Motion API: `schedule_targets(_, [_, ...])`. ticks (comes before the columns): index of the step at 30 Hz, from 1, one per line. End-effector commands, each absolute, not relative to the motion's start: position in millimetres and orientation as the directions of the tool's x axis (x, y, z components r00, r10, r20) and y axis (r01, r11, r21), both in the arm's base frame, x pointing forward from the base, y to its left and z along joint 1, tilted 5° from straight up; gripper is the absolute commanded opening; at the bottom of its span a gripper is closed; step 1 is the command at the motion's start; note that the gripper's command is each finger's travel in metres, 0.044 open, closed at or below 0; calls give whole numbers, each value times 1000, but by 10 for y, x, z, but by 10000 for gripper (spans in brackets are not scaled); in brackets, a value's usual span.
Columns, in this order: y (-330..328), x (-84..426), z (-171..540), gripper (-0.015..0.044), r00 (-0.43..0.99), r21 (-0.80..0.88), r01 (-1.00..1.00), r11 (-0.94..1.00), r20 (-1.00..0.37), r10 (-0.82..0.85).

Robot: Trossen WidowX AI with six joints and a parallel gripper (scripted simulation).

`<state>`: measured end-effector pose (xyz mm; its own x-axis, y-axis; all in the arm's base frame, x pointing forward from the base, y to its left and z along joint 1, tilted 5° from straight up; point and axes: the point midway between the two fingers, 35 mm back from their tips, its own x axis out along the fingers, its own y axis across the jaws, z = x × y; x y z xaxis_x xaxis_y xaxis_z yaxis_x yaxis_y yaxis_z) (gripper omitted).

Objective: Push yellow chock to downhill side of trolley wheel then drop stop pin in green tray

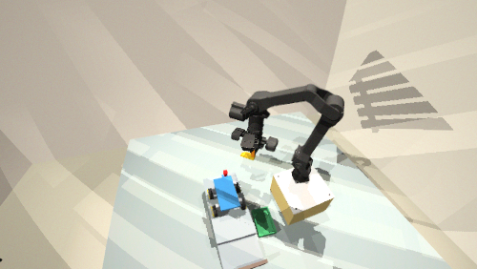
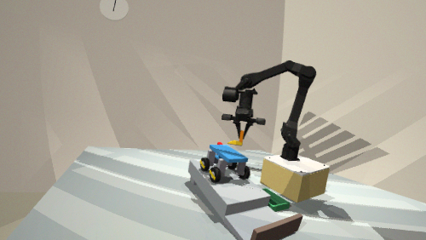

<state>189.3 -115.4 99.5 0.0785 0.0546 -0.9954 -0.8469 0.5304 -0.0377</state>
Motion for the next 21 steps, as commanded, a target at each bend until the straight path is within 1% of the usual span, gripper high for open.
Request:
schedule_targets(1, [-1155,1886,999,0,76,-24,-764,644,-996,53])
schedule_targets(11, [-1155,1886,999,0,77,7,-505,863,-996,53])
schedule_targets(21, [-1155,1886,1000,0,77,37,-194,980,-996,52])
